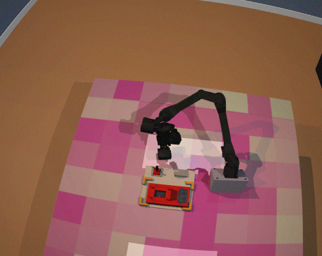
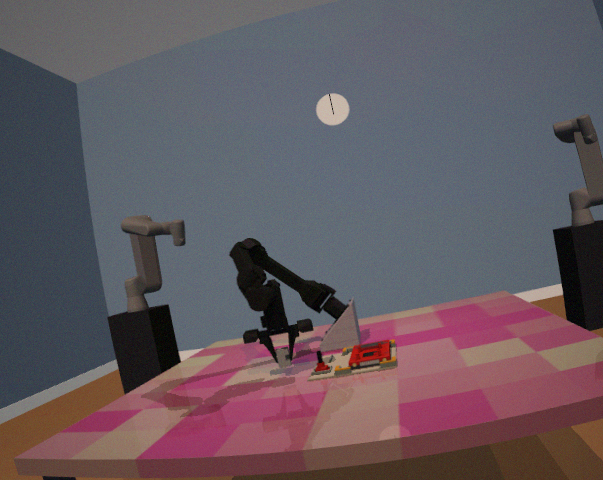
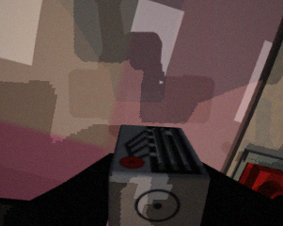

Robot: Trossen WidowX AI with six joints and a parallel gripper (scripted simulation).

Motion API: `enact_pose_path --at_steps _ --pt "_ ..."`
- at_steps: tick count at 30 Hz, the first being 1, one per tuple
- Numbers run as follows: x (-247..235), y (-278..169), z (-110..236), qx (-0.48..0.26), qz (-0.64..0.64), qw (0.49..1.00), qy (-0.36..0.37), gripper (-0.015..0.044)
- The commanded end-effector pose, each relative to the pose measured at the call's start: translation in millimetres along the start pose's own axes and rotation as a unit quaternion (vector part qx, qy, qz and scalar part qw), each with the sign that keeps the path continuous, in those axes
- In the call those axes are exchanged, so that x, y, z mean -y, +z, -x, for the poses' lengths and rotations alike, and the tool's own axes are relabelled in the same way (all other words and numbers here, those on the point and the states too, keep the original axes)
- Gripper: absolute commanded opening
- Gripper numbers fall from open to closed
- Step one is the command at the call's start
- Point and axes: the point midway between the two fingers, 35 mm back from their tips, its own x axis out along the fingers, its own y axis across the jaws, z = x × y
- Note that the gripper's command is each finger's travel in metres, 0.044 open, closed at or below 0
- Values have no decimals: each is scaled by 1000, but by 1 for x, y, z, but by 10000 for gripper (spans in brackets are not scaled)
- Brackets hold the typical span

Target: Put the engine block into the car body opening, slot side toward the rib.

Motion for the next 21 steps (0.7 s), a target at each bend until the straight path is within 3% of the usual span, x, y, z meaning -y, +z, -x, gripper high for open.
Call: enact_pose_path --at_steps 1,21 --pt "0 -3 14 -7 -6 1000 -3 0" --pt "6 -1 79 -22 -17 1000 -12 0"
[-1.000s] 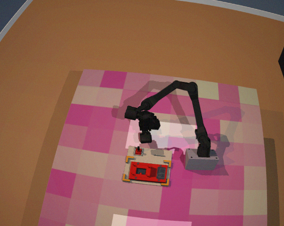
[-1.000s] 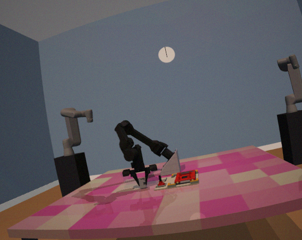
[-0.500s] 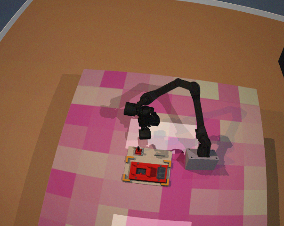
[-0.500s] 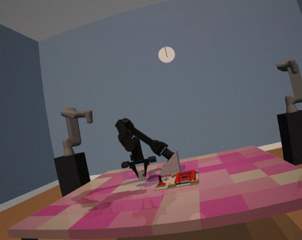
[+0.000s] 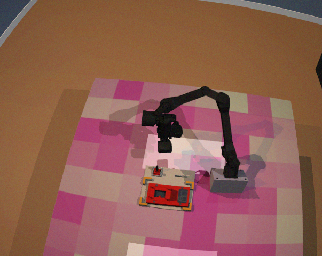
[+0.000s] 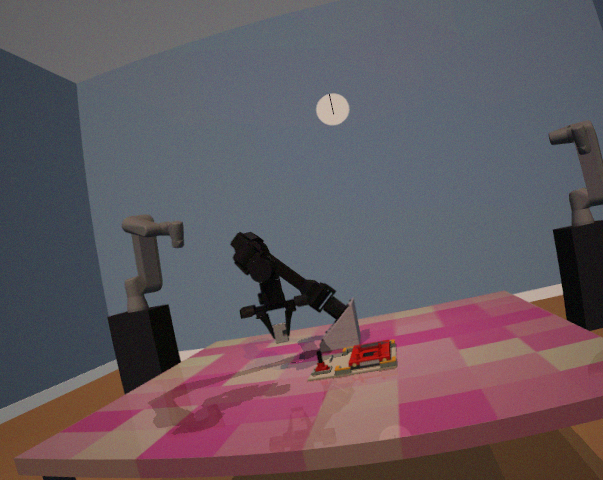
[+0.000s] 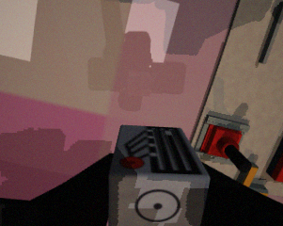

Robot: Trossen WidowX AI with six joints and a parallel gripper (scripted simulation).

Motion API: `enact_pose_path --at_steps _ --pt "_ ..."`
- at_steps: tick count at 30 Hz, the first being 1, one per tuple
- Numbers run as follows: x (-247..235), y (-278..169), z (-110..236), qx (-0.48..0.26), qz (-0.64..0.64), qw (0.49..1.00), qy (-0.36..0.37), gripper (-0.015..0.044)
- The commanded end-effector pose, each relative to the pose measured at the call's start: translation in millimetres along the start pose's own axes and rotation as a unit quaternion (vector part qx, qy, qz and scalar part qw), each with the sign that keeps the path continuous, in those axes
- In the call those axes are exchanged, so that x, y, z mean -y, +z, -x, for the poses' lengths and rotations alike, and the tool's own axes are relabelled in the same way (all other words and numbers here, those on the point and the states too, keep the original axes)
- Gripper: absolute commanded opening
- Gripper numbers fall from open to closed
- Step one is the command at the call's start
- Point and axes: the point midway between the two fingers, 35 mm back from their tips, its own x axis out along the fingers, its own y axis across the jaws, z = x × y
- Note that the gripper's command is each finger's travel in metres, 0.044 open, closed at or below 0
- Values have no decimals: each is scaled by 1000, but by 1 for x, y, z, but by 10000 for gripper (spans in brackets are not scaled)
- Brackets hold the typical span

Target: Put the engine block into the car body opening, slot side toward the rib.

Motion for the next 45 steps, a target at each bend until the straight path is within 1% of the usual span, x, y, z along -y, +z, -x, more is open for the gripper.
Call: enact_pose_path --at_steps 1,7,12,18,24,34,45 --pt "0 0 15 -6 -6 1000 -3 0" --pt "2 3 33 -10 -9 1000 -5 0" --pt "2 3 32 -7 5 1000 -4 0" --pt "2 3 28 -1 91 996 -1 0" --pt "2 2 25 3 193 981 0 0" --pt "2 2 23 6 359 933 0 0" --pt "2 2 21 9 528 849 -1 0"
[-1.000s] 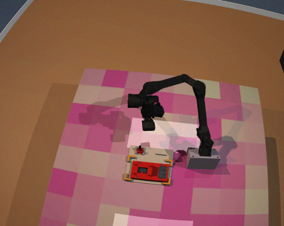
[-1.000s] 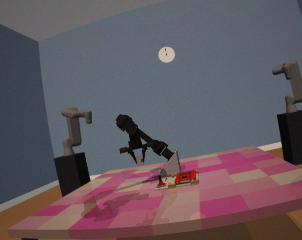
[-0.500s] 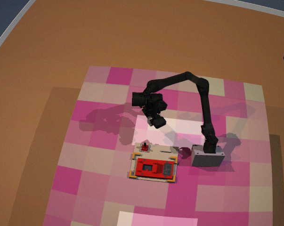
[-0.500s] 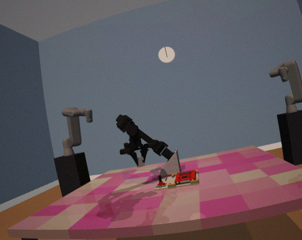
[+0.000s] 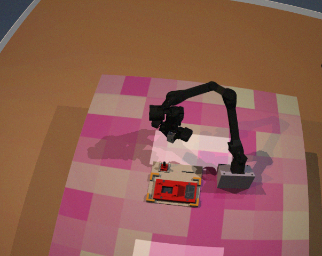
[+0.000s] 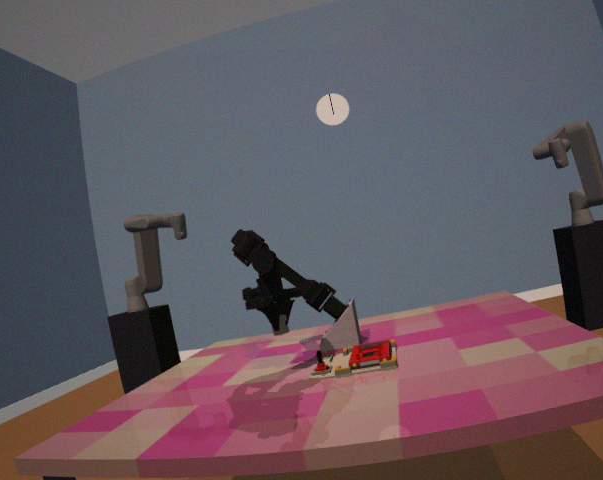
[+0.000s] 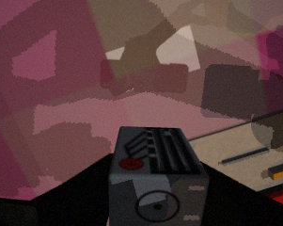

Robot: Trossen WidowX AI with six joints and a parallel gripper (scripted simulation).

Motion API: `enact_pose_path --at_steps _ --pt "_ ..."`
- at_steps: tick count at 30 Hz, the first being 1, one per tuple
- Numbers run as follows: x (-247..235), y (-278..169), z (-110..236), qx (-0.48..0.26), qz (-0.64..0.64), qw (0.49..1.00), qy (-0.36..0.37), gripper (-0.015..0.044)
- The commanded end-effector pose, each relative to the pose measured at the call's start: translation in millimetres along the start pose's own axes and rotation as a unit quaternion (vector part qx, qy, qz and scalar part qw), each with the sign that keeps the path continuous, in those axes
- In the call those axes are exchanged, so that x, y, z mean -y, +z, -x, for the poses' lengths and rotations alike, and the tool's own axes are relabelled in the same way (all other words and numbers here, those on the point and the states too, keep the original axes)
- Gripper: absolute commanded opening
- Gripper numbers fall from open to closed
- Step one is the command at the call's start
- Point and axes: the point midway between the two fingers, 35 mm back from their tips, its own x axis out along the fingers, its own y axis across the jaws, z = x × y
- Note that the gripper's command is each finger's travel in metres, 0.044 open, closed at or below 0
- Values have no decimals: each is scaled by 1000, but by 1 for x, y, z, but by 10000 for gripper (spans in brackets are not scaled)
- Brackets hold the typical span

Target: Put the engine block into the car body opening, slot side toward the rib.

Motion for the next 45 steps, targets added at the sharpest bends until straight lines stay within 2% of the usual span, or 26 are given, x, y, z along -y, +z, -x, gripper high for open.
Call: enact_pose_path --at_steps 1,11,22,33,45 --pt "0 0 -1 3 67 998 0 0" --pt "0 0 -3 5 237 971 -2 0" --pt "0 0 -6 6 416 909 -5 0" --pt "-1 0 -8 6 580 815 -9 0" --pt "-1 0 -10 5 735 678 -13 0"
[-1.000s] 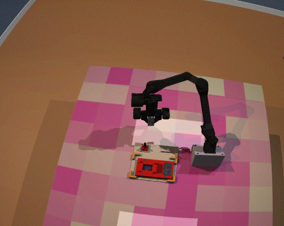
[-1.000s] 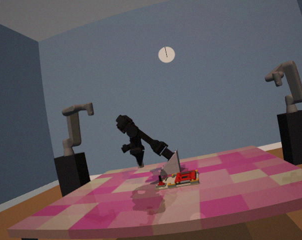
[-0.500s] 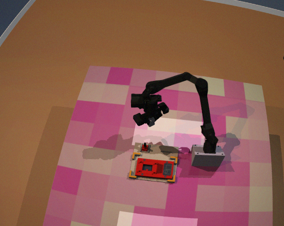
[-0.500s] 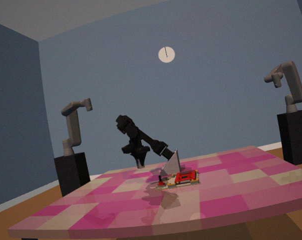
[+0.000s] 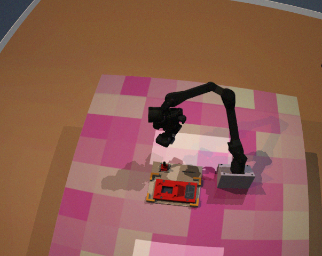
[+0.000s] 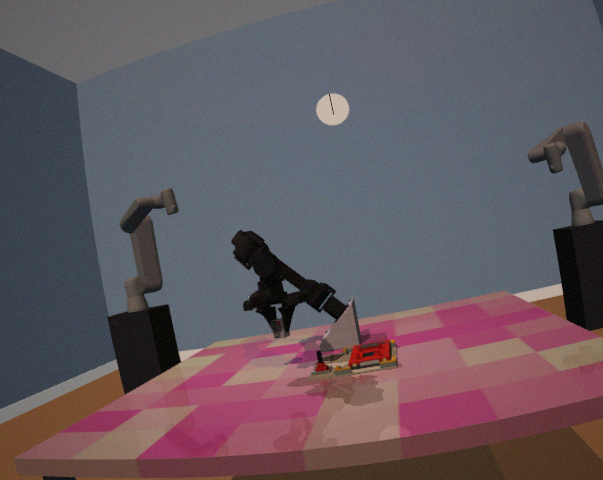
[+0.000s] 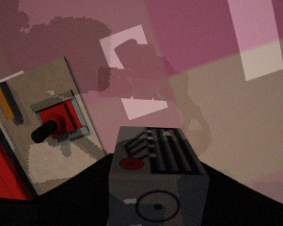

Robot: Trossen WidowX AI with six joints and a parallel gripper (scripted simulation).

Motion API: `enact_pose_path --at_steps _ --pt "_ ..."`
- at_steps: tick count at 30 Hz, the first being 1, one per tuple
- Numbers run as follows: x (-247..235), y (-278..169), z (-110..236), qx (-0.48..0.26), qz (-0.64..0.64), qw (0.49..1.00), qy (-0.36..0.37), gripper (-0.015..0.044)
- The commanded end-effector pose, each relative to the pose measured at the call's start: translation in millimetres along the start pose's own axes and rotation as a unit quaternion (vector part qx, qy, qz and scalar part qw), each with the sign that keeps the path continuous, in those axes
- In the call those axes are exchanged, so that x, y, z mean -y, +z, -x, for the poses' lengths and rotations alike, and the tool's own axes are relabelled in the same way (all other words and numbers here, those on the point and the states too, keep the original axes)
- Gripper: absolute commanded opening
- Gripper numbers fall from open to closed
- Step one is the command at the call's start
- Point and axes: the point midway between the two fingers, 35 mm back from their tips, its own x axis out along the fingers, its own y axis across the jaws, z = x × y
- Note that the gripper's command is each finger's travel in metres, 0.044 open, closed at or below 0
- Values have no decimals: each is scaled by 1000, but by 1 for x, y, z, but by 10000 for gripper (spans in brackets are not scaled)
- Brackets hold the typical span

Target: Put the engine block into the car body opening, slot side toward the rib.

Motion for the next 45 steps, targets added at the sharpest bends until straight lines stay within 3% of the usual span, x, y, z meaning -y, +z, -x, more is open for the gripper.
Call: enact_pose_path --at_steps 1,19,45 --pt "0 0 -2 -1 68 998 -4 0" --pt "0 0 -14 -4 298 955 -6 0" --pt "1 0 -53 -4 300 954 -7 0"
